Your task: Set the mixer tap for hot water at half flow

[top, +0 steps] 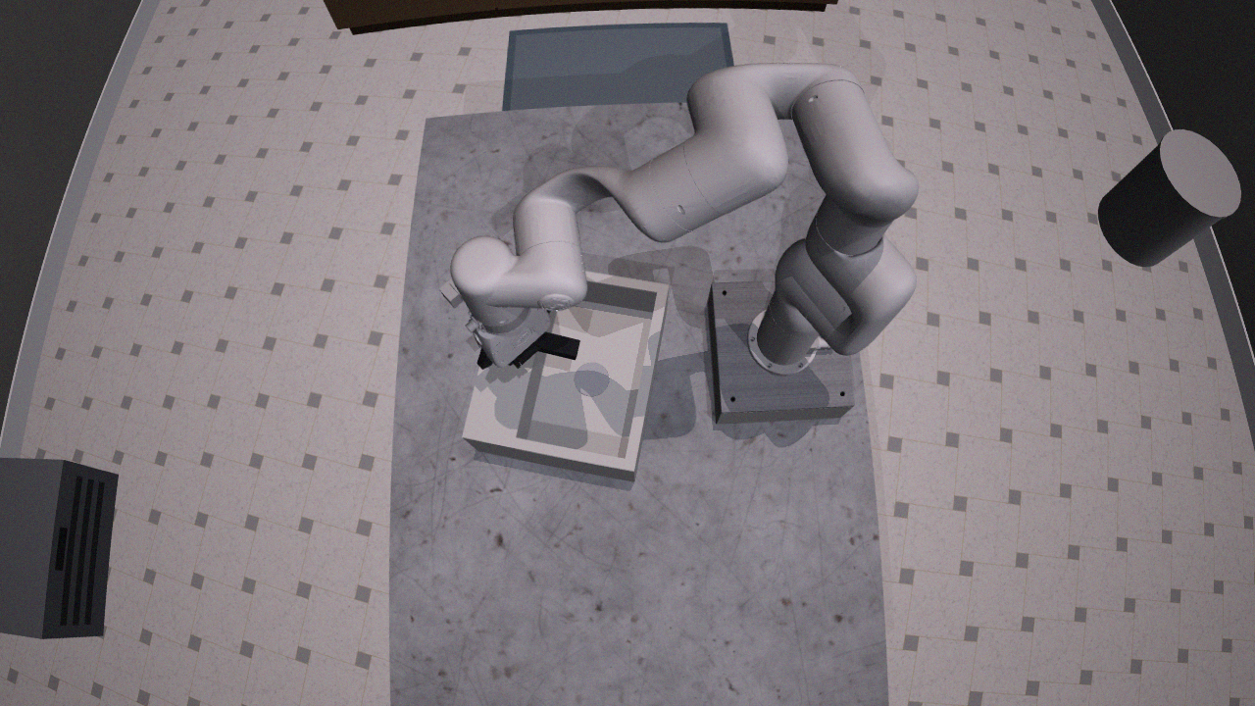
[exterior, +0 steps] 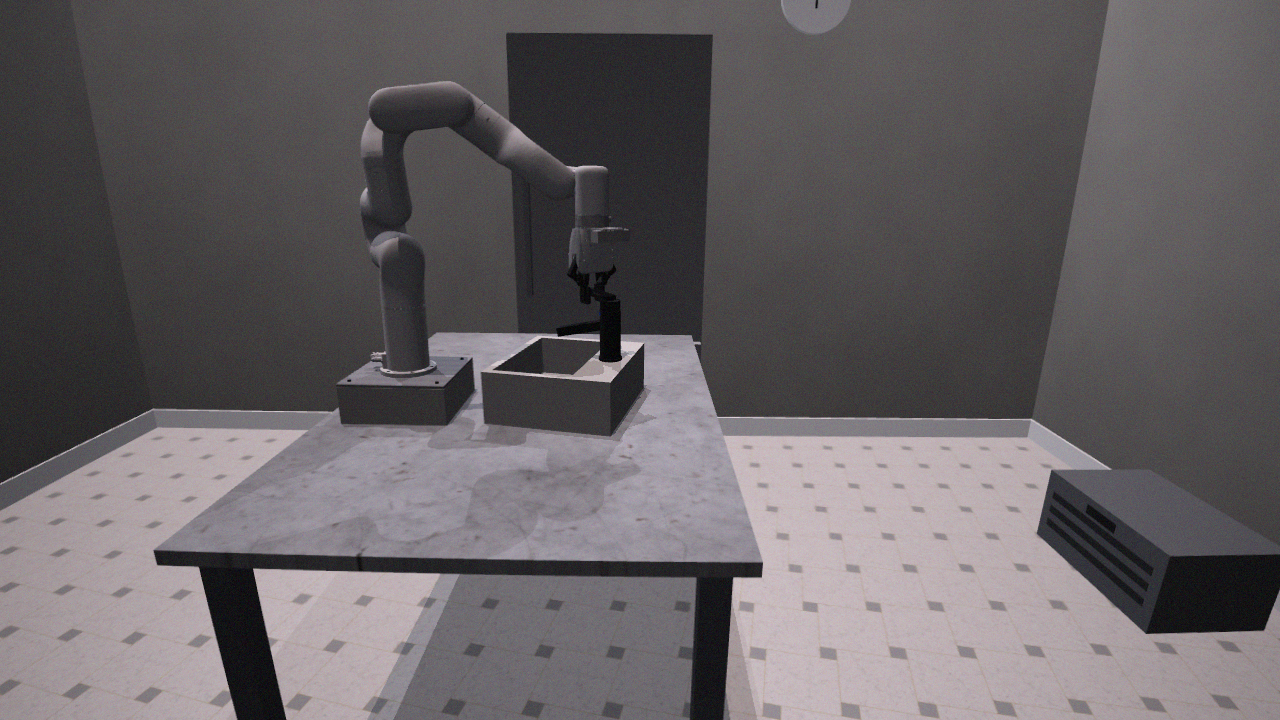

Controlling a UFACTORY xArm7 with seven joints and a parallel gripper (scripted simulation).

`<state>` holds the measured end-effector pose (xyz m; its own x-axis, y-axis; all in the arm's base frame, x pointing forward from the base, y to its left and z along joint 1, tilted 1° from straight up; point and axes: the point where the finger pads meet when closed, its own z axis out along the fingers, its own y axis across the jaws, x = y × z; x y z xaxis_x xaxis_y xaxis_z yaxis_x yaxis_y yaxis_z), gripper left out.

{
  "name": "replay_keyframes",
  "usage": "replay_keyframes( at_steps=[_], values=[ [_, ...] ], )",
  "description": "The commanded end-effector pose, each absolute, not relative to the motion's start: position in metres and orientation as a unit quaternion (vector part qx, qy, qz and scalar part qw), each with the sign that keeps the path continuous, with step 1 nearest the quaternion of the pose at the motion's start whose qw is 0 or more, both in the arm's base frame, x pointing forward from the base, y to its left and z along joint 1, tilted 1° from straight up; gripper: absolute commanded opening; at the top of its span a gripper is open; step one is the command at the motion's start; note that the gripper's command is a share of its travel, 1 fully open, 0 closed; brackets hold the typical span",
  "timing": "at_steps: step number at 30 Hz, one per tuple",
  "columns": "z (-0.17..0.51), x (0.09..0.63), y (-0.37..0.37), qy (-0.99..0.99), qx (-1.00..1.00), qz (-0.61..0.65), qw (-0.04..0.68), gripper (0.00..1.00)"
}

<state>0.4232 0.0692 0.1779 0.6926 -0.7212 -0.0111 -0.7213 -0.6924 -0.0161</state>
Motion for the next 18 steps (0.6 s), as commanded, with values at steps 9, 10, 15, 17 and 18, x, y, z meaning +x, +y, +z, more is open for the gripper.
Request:
replay_keyframes(
  at_steps=[9, 10, 15, 17, 18],
  values=[
    [0.18, 0.433, 0.0761, 0.468, -0.884, -0.001, 0.008, 0.0],
    [0.18, 0.4331, 0.0761, 0.469, -0.883, -0.001, 0.008, 0.0],
    [0.18, 0.4332, 0.0762, 0.47, -0.883, -0.001, 0.008, 0.0],
    [0.18, 0.4332, 0.0762, 0.47, -0.883, -0.001, 0.008, 0.0],
    [0.18, 0.4332, 0.0762, 0.47, -0.883, -0.001, 0.008, 0.0]
  ],
)
